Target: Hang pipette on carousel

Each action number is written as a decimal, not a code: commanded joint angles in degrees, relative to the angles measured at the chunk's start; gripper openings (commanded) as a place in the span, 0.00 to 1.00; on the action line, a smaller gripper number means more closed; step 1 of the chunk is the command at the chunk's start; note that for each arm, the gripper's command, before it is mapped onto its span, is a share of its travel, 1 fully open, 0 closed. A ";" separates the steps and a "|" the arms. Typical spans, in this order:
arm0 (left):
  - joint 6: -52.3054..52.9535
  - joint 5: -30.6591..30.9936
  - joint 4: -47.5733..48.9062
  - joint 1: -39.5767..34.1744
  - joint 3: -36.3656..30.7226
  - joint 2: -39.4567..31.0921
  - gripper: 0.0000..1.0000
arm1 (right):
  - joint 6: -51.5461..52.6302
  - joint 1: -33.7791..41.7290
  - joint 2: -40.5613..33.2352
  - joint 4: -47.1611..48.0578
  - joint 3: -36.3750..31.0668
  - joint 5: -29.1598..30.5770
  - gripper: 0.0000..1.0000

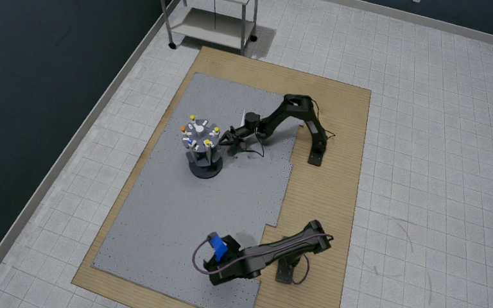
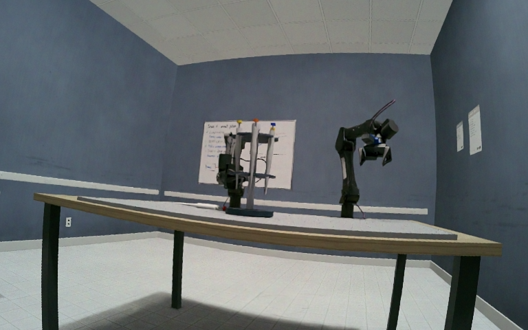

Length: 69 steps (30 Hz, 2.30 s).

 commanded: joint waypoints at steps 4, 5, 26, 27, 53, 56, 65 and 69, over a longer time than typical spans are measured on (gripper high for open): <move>0.50 1.13 0.74 0.32 0.81 -0.26 1.00 | 0.18 0.00 -0.83 -1.53 1.85 0.64 0.00; 0.50 1.13 0.74 0.32 0.81 -0.26 1.00 | 0.18 0.00 -0.83 -1.53 1.85 0.64 0.00; 0.50 1.13 0.74 0.32 0.81 -0.26 1.00 | 0.18 0.00 -0.83 -1.53 1.85 0.64 0.00; 0.50 1.13 0.74 0.32 0.81 -0.26 1.00 | 0.18 0.00 -0.83 -1.53 1.85 0.64 0.00; 0.50 1.13 0.74 0.32 0.81 -0.26 1.00 | 0.19 8.47 -5.12 2.62 -6.93 22.34 0.00; 0.50 1.13 0.74 0.32 0.81 -0.26 1.00 | 0.04 8.70 -4.13 1.97 -5.82 23.23 0.00; 0.50 1.13 0.74 0.32 0.81 -0.26 1.00 | 0.11 13.52 -4.95 2.17 -7.39 33.84 0.00; 0.50 1.13 0.74 0.32 0.81 -0.26 1.00 | 0.14 16.00 -4.35 1.87 -5.79 40.17 0.00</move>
